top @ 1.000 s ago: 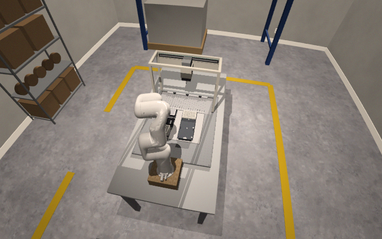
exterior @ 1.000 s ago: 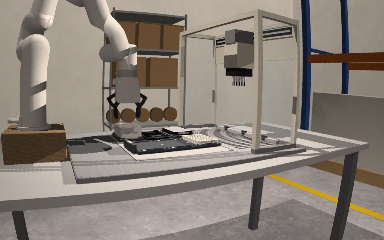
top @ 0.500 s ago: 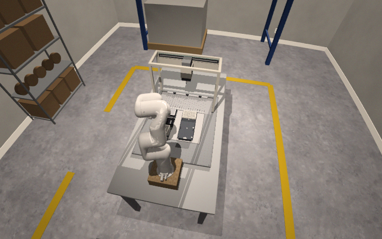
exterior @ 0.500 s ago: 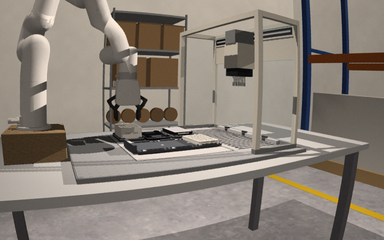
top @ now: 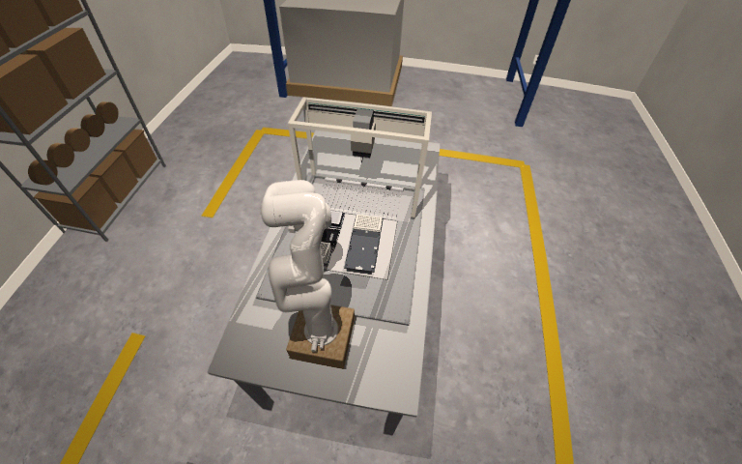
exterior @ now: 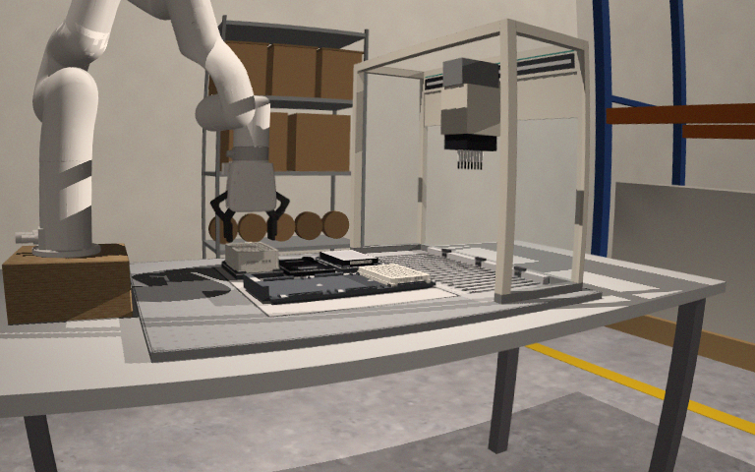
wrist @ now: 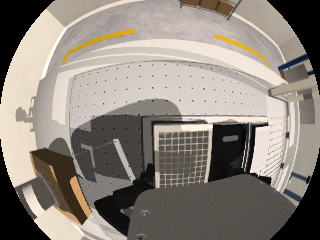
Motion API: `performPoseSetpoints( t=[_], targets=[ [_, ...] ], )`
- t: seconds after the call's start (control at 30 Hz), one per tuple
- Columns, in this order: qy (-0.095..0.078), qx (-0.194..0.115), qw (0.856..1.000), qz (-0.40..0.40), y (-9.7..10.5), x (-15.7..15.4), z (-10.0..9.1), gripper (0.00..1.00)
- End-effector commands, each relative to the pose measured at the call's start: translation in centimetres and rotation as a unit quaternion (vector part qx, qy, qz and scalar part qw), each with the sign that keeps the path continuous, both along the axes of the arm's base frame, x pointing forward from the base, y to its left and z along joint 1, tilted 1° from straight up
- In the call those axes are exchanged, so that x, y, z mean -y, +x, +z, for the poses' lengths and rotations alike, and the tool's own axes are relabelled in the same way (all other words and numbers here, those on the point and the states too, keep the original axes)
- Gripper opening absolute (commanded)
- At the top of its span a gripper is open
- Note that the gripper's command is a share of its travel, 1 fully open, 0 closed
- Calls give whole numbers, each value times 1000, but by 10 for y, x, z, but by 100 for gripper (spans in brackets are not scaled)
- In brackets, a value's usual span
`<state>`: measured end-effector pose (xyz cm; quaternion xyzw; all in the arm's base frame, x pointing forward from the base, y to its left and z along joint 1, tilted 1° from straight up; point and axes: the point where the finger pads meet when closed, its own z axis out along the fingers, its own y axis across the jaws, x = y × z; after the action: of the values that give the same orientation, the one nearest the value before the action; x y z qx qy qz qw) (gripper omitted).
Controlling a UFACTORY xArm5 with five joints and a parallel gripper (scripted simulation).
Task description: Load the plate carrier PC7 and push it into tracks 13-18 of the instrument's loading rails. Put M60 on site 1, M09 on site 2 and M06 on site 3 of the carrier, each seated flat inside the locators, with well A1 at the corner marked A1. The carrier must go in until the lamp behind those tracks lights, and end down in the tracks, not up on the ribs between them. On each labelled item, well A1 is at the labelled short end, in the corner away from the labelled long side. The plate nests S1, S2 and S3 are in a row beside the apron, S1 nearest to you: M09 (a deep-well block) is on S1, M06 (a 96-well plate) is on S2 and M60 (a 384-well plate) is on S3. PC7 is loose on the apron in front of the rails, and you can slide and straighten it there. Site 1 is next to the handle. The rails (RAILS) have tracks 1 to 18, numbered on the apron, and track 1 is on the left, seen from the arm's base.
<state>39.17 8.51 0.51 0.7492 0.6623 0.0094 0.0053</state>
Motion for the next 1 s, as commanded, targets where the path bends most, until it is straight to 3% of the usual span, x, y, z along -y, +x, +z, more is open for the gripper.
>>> performPoseSetpoints(
  t=[0.0, 0.97],
  targets=[
    [1, 1, 1000, 0, 1, 0, -2, 100],
    [1, 1, 1000, 0, 2, 0, -19, 100]
  ],
)
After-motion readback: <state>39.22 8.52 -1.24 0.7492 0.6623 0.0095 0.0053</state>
